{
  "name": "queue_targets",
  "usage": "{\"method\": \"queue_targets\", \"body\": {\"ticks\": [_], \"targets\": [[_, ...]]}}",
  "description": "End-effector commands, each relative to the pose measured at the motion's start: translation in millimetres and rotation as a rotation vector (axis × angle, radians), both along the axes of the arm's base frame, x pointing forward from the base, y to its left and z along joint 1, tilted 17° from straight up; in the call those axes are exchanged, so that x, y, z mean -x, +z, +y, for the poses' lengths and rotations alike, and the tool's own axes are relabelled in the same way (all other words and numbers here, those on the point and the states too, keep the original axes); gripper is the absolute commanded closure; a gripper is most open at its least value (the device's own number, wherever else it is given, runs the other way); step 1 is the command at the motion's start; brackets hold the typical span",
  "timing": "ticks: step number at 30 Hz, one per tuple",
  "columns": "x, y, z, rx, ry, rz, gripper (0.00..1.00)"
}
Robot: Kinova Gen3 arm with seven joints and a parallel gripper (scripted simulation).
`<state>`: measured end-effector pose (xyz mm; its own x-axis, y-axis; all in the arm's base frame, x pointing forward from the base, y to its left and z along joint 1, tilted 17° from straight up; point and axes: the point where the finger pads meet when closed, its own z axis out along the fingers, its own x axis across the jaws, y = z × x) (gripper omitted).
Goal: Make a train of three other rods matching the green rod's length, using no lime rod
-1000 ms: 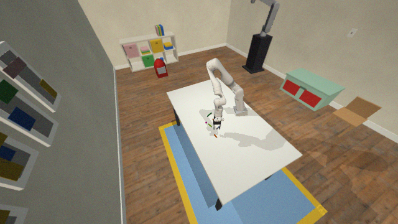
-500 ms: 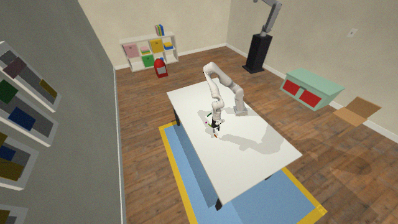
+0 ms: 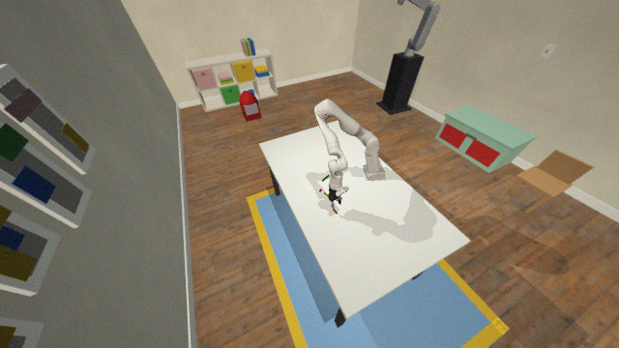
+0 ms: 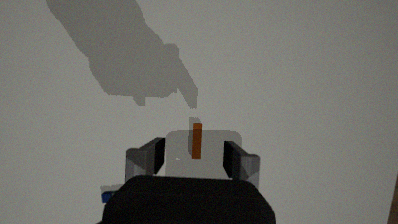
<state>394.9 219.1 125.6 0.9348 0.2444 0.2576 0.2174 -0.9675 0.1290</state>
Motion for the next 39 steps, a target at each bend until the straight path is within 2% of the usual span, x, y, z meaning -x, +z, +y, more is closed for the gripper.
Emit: {"method": "queue_targets", "body": {"ticks": [1, 5, 6, 39], "targets": [[0.0, -0.2, 1.0, 0.0, 0.003, 0.001, 0.0], [0.0, -0.2, 1.0, 0.0, 0.003, 0.001, 0.0], [0.0, -0.2, 1.0, 0.0, 0.003, 0.001, 0.46], [0.0, -0.2, 1.0, 0.0, 0.003, 0.001, 0.46]]}}
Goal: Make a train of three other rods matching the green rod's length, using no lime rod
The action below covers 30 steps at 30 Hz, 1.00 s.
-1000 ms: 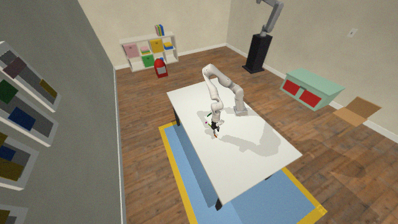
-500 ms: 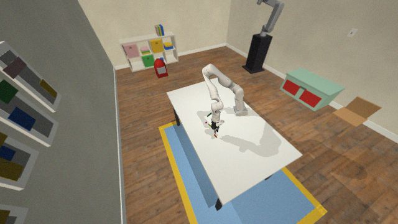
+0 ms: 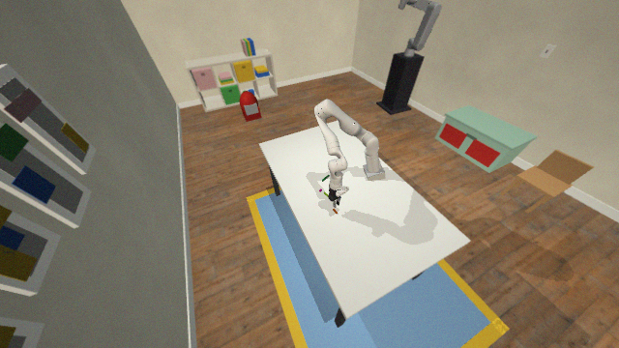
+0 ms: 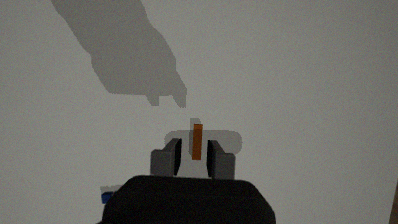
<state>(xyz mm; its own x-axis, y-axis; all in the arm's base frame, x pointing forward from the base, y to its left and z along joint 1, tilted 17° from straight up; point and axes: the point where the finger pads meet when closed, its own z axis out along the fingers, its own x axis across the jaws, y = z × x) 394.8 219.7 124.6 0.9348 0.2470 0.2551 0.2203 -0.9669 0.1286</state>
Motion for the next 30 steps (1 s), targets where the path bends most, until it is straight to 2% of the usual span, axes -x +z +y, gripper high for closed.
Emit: {"method": "queue_targets", "body": {"ticks": [1, 16, 30], "targets": [[-0.2, 0.7, 0, -0.001, 0.0, -0.002, 0.46], [-1.6, -3.5, 0, -0.001, 0.002, -0.002, 0.46], [-7.3, -20.6, -1, -0.001, 0.002, -0.002, 0.46]]}}
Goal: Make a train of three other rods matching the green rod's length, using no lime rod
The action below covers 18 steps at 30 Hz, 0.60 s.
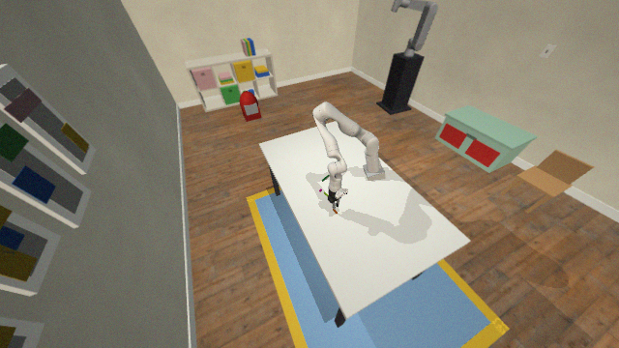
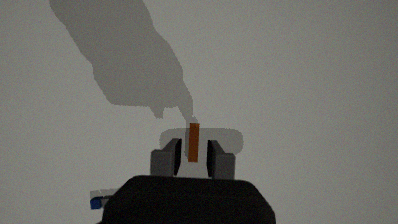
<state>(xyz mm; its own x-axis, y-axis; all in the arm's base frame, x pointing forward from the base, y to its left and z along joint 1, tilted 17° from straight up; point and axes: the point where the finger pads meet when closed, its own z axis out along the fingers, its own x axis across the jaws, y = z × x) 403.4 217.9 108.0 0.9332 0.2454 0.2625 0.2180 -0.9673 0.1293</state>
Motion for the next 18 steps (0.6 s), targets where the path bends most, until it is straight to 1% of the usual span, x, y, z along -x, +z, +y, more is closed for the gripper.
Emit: {"method": "queue_targets", "body": {"ticks": [1, 3, 18], "targets": [[0.8, -5.5, 1, 0.0, 0.003, 0.006, 0.46], [0.8, -5.5, 1, 0.0, 0.003, 0.006, 0.46], [-5.8, -25.3, 0, 0.0, 0.003, 0.006, 0.46]]}}
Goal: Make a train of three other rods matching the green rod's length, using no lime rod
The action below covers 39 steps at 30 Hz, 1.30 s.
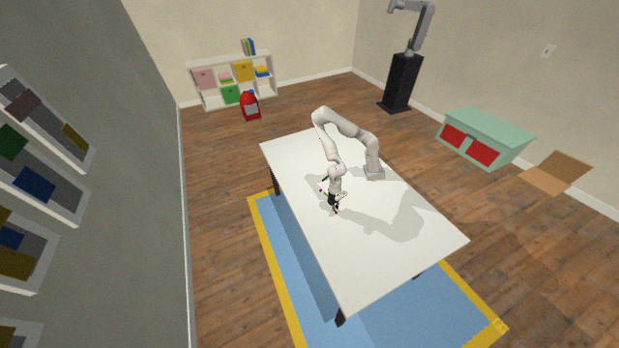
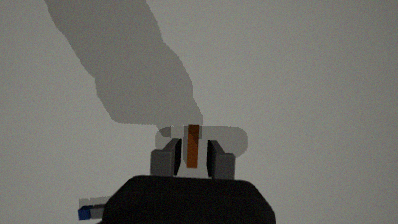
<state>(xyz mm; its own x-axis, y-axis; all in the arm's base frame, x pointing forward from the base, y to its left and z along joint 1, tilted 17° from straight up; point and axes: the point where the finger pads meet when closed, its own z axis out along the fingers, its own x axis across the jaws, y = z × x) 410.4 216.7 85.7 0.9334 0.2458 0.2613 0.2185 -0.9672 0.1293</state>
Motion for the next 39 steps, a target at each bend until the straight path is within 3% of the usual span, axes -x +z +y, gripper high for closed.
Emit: {"method": "queue_targets", "body": {"ticks": [1, 39], "targets": [[1.2, -3.0, 1.1, 0.0, 0.003, 0.005, 0.46], [-0.7, -8.9, 0.8, 0.0, 0.003, 0.005, 0.46]]}}
